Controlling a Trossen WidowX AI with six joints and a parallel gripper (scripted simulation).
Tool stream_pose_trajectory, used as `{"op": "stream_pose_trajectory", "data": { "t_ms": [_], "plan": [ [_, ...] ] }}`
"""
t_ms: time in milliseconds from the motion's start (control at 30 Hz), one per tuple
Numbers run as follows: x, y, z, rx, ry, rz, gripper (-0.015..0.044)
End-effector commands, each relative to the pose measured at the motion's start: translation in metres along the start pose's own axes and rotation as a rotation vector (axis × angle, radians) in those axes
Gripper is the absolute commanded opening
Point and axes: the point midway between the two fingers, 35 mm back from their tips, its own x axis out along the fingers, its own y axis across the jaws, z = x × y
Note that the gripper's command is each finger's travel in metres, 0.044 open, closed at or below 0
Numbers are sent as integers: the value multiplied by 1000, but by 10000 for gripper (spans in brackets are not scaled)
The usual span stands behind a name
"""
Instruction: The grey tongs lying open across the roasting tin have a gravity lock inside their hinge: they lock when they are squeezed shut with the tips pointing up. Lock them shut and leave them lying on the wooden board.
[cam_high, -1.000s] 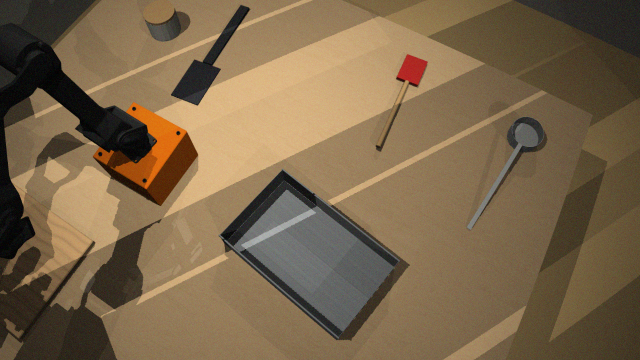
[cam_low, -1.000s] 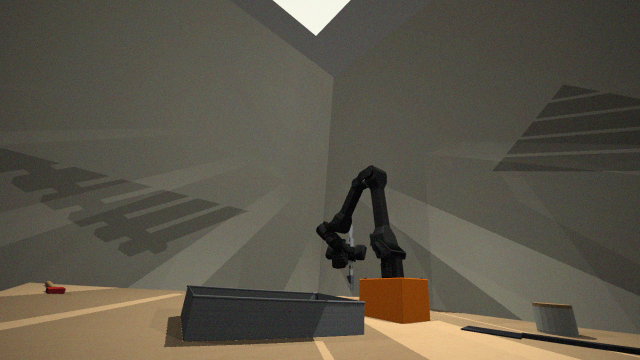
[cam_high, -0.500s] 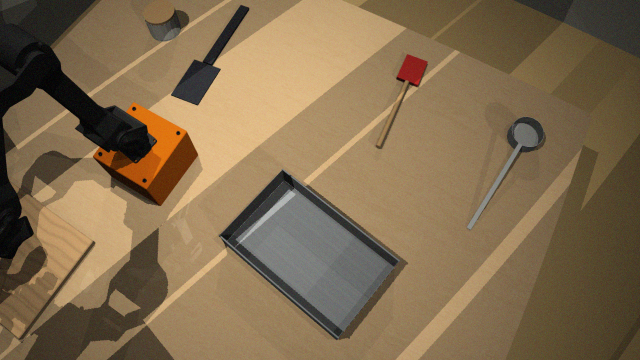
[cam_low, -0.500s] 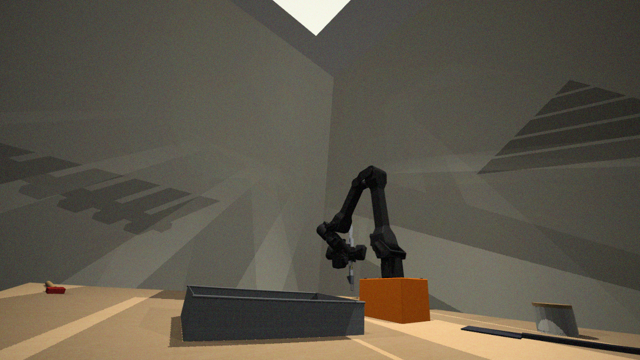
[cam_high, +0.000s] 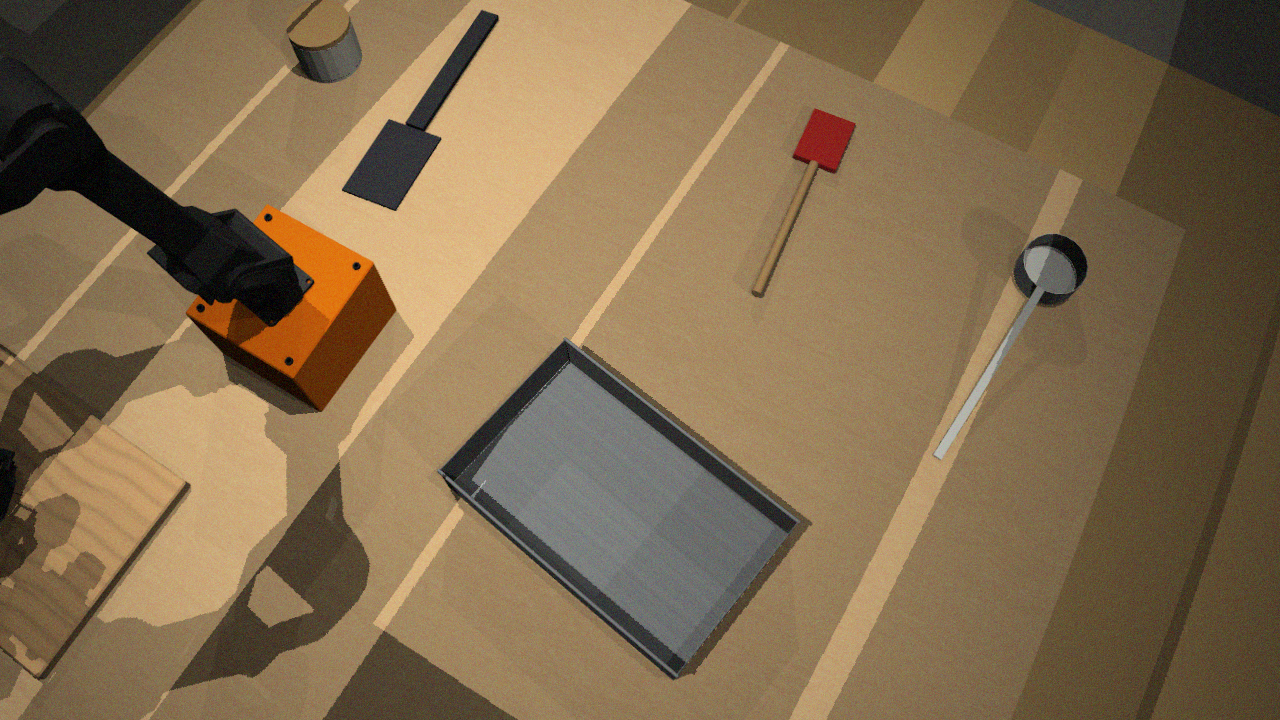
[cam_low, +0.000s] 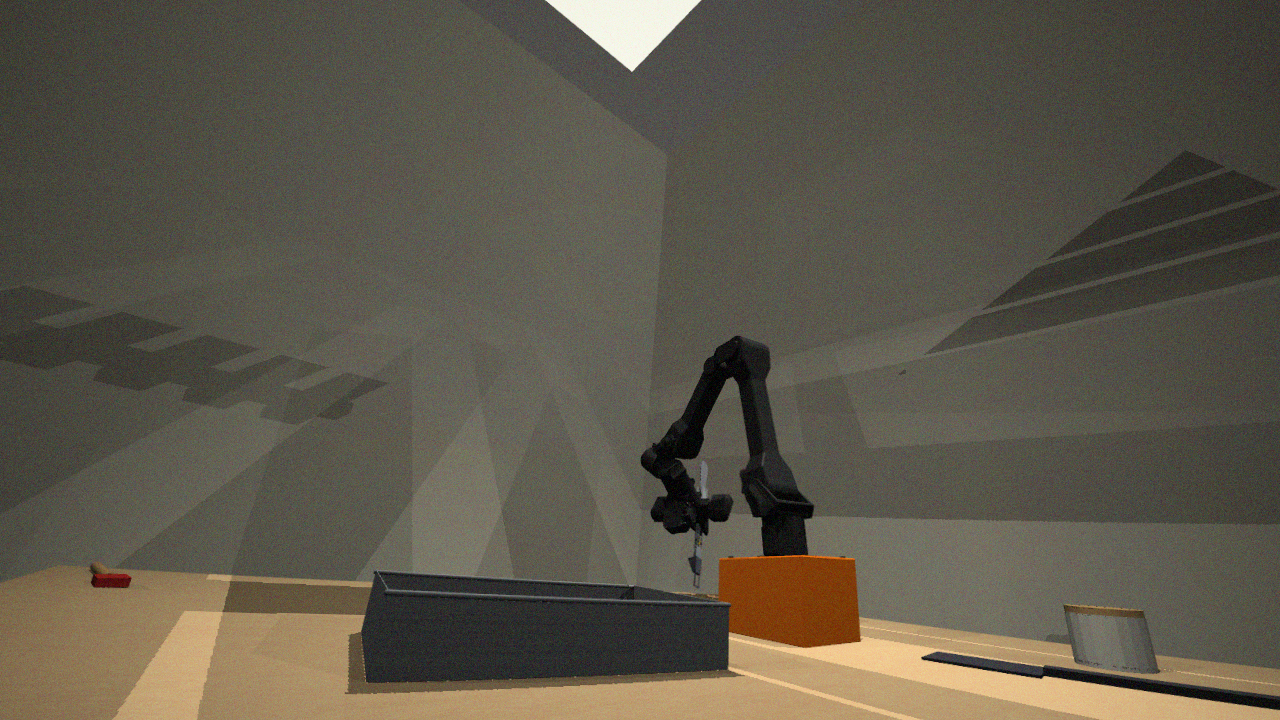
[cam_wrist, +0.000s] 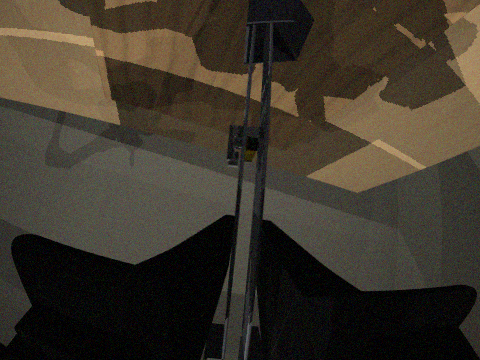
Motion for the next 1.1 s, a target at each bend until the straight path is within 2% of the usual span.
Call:
{"op": "stream_pose_trajectory", "data": {
  "t_ms": [0, 167, 533, 1067],
  "plan": [
    [7, -4, -3, 11, -79, -7, -150],
    [14, -8, -9, 35, -144, -20, -150],
    [25, 0, -2, -9, -432, -1, -150],
    [15, 17, 0, 38, -869, -4, -150]
  ]
}}
